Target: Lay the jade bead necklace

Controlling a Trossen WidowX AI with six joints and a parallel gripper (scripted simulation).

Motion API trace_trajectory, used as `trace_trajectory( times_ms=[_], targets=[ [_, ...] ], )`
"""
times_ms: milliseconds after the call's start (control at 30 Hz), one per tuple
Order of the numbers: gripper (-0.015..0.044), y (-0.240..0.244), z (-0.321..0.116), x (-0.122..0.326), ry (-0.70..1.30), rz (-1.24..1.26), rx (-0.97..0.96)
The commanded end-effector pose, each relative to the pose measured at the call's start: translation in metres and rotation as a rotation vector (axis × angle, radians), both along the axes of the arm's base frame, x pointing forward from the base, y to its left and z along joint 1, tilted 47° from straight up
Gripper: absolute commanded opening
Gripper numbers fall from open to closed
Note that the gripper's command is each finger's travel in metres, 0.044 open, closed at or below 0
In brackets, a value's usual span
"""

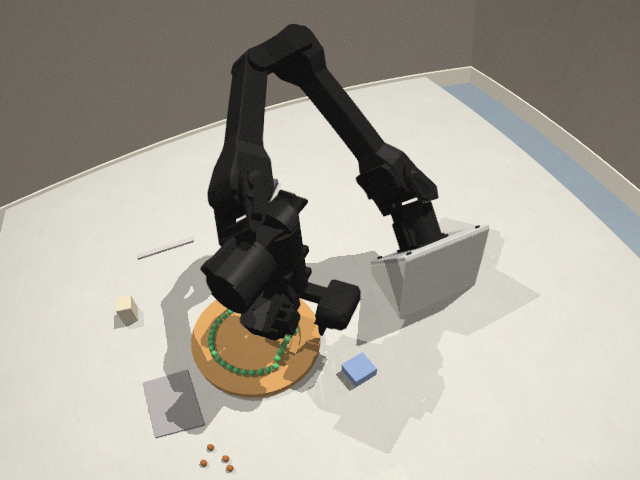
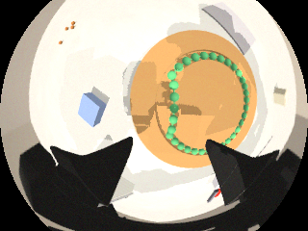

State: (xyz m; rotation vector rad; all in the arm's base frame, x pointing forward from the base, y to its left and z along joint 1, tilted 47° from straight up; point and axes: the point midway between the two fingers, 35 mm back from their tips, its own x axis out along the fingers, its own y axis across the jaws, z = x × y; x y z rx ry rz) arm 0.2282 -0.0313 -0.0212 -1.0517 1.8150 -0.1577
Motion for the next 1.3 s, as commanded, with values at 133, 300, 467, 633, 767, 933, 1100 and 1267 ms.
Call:
trace_trajectory(
  times_ms=[133,300,467,633,767,933,1100,1267],
  targets=[
    [0.0204,0.025,0.014,0.014,-0.060,-0.050,-0.002],
    [0.0120,0.014,0.004,0.012,-0.060,-0.050,-0.003],
    [0.0120,0.018,0.008,0.014,-0.071,-0.046,0.002],
    [0.0120,0.013,0.003,0.013,-0.069,-0.047,0.001],
    [0.0120,0.009,-0.002,0.012,-0.067,-0.048,0.000],
    [0.0120,0.003,-0.007,0.011,-0.064,-0.049,-0.002],
    [0.0120,-0.003,-0.012,0.009,-0.061,-0.050,-0.004],
    [0.0120,-0.004,-0.014,0.009,-0.060,-0.050,-0.004]
  ],
)
